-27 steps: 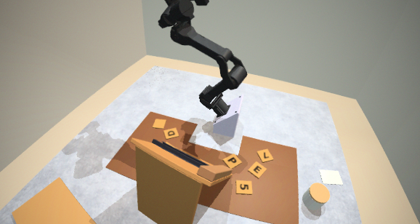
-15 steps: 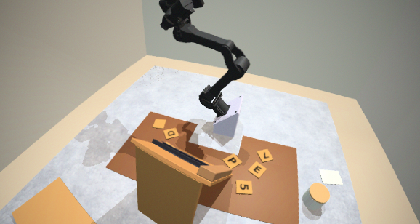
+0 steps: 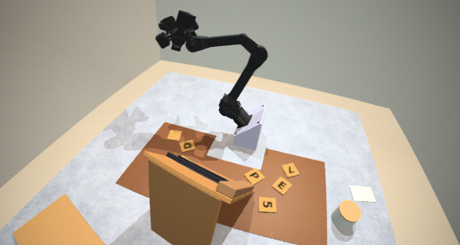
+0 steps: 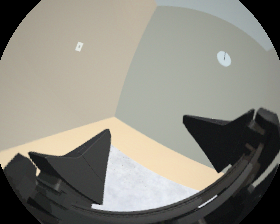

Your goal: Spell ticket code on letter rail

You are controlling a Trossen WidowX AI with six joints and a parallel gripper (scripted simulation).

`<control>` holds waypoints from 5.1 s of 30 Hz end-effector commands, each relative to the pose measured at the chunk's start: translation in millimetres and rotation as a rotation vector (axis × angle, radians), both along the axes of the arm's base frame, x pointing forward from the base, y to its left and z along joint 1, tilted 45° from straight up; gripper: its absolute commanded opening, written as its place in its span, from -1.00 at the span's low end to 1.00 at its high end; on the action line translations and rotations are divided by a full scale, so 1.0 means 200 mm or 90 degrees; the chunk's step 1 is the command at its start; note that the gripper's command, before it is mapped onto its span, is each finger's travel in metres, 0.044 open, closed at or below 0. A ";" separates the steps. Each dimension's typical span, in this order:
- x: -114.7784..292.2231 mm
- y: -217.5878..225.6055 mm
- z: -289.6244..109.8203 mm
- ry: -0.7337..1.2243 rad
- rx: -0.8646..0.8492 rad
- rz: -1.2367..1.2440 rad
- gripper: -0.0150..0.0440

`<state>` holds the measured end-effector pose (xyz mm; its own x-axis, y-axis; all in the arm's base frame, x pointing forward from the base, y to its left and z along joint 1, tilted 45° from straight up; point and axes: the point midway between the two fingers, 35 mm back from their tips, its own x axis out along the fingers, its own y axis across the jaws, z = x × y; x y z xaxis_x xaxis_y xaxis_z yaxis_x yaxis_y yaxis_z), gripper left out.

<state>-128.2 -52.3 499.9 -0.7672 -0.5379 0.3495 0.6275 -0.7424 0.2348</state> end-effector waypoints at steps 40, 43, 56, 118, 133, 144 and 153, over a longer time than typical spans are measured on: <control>1.71 0.40 -1.71 0.810 0.391 1.109 1.00; 1.64 0.51 -1.83 0.911 0.362 1.142 1.00; 1.60 0.55 -1.88 0.961 0.343 1.155 1.00; 1.50 1.10 -1.43 1.991 -0.122 0.465 1.00; 1.55 1.22 -1.60 2.086 -0.118 0.353 0.66; 1.68 1.43 -2.27 2.369 -0.093 -0.002 0.66; 1.68 1.35 -2.94 2.583 -0.064 -0.288 0.66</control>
<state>210.1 229.0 -39.6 0.3375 -0.5863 -0.7364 -0.5212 -0.7678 0.3725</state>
